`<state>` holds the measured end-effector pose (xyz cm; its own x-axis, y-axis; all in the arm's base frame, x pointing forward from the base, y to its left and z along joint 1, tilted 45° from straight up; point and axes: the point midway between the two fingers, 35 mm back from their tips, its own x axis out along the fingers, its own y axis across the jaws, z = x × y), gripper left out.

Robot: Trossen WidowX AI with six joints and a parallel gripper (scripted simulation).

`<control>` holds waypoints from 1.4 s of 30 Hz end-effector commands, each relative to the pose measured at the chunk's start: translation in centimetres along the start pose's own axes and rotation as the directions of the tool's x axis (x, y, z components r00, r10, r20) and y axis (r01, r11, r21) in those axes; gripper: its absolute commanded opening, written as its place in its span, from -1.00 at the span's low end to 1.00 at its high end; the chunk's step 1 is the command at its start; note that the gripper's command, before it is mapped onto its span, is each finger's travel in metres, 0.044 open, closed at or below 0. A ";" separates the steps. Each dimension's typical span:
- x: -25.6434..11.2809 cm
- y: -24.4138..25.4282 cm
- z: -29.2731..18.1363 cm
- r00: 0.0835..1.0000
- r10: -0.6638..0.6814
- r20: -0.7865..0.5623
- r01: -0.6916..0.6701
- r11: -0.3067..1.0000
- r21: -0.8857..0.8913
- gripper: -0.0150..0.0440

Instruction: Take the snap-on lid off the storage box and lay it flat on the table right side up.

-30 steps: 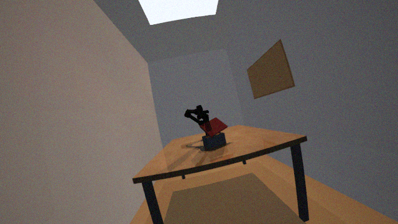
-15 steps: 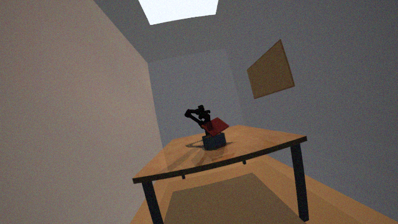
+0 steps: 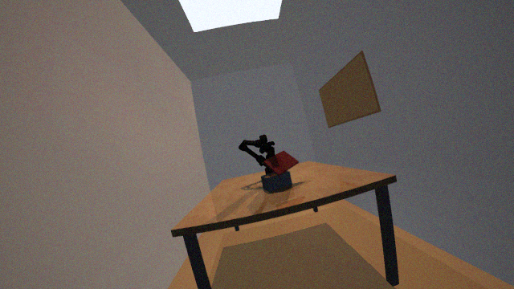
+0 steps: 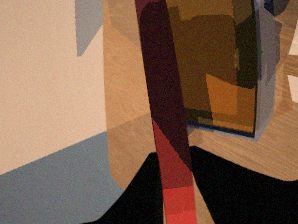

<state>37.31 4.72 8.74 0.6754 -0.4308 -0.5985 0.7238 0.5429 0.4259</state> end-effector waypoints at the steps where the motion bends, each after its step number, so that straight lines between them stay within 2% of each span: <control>1: -0.1 0.1 -1.1 1.000 0.007 -0.003 -0.007 1.000 0.001 -0.49; 42: -0.5 -0.1 -9.3 1.000 0.008 -0.006 -0.008 1.000 0.004 -0.49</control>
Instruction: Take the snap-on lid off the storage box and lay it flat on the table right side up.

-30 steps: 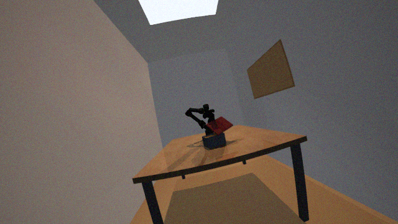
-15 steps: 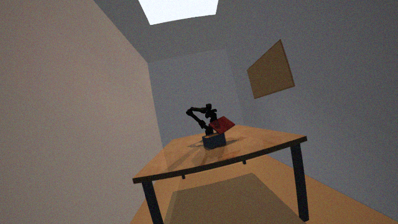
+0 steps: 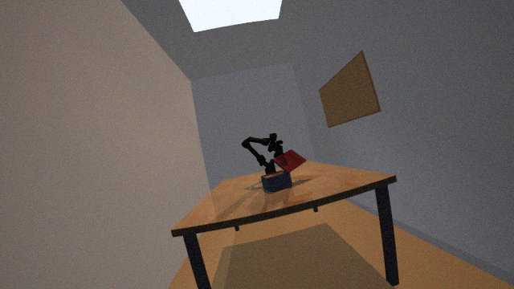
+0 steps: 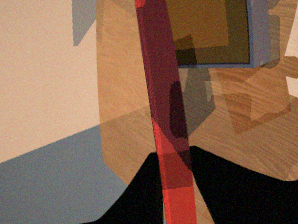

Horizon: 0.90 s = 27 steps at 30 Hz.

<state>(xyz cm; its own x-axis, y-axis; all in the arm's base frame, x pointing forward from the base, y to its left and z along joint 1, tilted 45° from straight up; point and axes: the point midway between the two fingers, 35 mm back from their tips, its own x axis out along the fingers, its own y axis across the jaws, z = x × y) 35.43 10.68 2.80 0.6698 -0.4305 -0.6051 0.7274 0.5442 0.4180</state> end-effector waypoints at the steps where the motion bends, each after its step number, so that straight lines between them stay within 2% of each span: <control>1: -0.2 0.5 -0.9 1.000 0.014 -0.001 -0.014 1.000 0.010 -0.49; 27: -0.5 0.5 -6.1 1.000 0.015 -0.003 -0.015 1.000 0.012 -0.49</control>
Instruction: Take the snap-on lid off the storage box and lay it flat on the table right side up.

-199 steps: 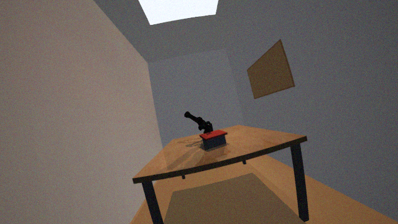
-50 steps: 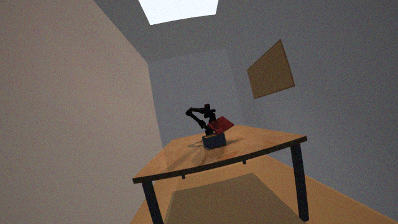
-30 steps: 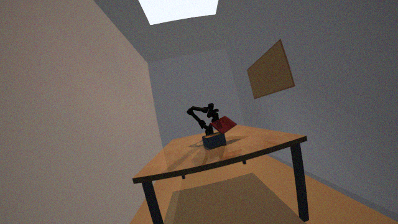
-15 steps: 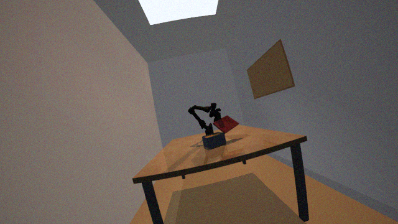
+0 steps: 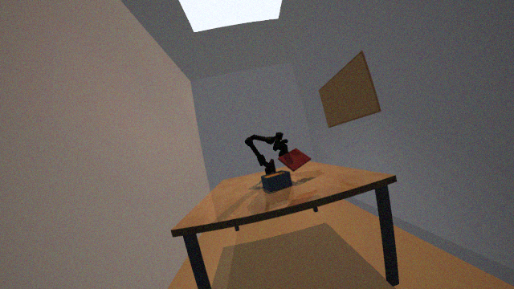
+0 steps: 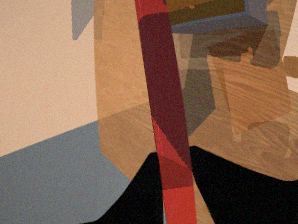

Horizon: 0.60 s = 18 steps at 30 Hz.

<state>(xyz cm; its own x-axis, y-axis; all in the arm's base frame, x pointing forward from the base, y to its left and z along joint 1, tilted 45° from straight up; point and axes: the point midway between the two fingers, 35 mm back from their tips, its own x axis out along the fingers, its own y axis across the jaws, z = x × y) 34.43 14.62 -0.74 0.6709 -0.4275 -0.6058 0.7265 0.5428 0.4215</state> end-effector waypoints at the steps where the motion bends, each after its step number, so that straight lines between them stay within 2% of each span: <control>1: -0.2 0.5 -0.9 1.000 0.013 -0.001 -0.013 1.000 0.009 -0.49; 18: -0.4 0.5 -4.4 1.000 0.013 -0.002 -0.013 1.000 0.011 -0.49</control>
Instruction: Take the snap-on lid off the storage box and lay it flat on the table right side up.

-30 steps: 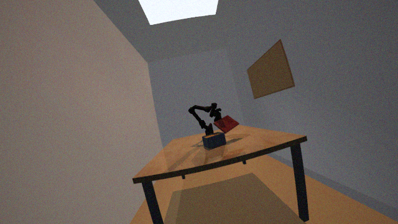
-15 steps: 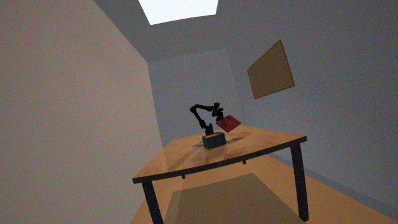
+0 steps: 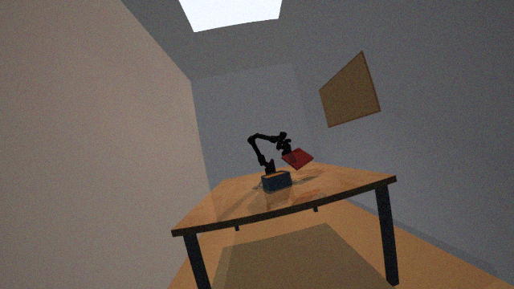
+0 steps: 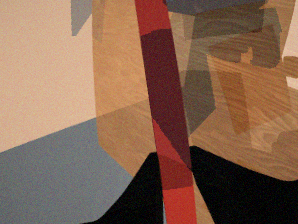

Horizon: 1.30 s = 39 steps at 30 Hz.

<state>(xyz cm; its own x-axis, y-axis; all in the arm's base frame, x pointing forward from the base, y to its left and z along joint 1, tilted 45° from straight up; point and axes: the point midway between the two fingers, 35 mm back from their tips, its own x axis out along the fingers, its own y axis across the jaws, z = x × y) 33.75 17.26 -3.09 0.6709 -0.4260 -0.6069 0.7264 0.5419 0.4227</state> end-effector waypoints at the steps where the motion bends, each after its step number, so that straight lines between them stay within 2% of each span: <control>1: -0.3 0.5 -1.0 1.000 0.013 -0.001 -0.013 1.000 0.009 -0.49; 30: -0.6 0.4 -6.8 1.000 0.014 -0.004 -0.014 1.000 0.013 -0.49; 39: -0.3 0.0 -6.7 1.000 0.014 -0.004 -0.014 1.000 0.013 -0.49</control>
<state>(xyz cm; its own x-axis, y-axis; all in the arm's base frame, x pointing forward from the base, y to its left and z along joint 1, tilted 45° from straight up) 32.50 22.23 -7.40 0.6734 -0.4193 -0.6089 0.7240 0.5408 0.4283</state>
